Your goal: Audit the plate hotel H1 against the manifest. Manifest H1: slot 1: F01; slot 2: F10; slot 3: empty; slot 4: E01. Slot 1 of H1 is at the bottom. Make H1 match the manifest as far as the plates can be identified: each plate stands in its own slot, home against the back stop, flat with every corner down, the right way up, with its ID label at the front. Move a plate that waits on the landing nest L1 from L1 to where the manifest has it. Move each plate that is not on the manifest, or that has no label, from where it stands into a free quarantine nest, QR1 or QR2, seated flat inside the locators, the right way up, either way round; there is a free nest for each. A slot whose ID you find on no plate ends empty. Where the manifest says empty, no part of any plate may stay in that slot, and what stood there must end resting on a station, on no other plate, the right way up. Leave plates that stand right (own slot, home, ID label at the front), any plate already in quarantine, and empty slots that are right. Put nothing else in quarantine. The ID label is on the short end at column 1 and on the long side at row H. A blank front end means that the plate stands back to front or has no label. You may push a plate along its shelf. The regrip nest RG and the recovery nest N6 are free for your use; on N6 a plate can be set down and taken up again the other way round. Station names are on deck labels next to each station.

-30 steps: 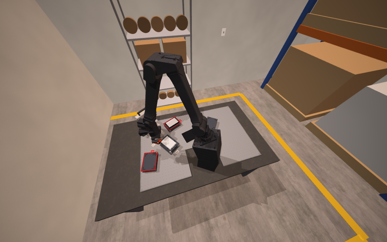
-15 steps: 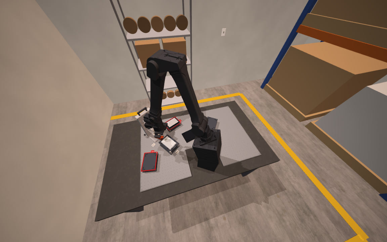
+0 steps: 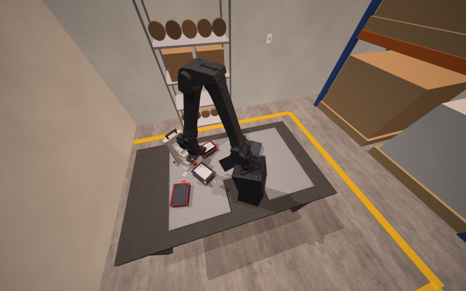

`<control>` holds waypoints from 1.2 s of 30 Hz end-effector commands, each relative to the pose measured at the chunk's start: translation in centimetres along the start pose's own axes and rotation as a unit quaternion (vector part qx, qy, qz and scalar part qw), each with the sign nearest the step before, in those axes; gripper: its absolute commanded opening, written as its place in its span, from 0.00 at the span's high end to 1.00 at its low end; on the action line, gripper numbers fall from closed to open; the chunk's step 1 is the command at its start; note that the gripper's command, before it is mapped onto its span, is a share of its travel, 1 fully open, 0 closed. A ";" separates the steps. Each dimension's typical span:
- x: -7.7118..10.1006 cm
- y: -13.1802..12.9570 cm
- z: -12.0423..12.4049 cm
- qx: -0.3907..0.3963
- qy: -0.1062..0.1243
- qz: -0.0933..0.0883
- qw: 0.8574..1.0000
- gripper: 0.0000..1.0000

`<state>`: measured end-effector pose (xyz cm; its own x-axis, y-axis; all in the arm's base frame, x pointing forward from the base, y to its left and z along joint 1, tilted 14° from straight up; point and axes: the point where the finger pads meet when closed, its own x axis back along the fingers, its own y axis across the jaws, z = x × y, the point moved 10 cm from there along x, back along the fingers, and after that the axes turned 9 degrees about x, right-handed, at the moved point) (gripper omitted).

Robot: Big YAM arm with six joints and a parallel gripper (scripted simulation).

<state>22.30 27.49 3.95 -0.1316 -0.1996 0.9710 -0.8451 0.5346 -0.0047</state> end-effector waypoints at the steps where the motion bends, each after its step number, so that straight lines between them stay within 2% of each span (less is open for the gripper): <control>1: 0.3 0.3 -1.0 -0.037 -0.013 -0.001 0.999 0.00; 9: 0.3 0.3 -1.0 -0.122 -0.013 -0.002 0.992 0.00; 16: -2.4 0.4 -0.9 -0.121 -0.011 -0.002 0.993 0.00; 18: -2.4 0.4 -0.9 -0.121 -0.011 -0.002 0.993 0.00; 33: -7.5 0.4 -0.9 -0.121 -0.011 -0.001 0.993 0.00; 36: -7.9 0.4 -0.7 -0.121 -0.009 -0.001 0.993 0.00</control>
<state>23.26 28.92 -3.49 -0.1277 -0.1964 0.9722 -0.6958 0.7163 0.0533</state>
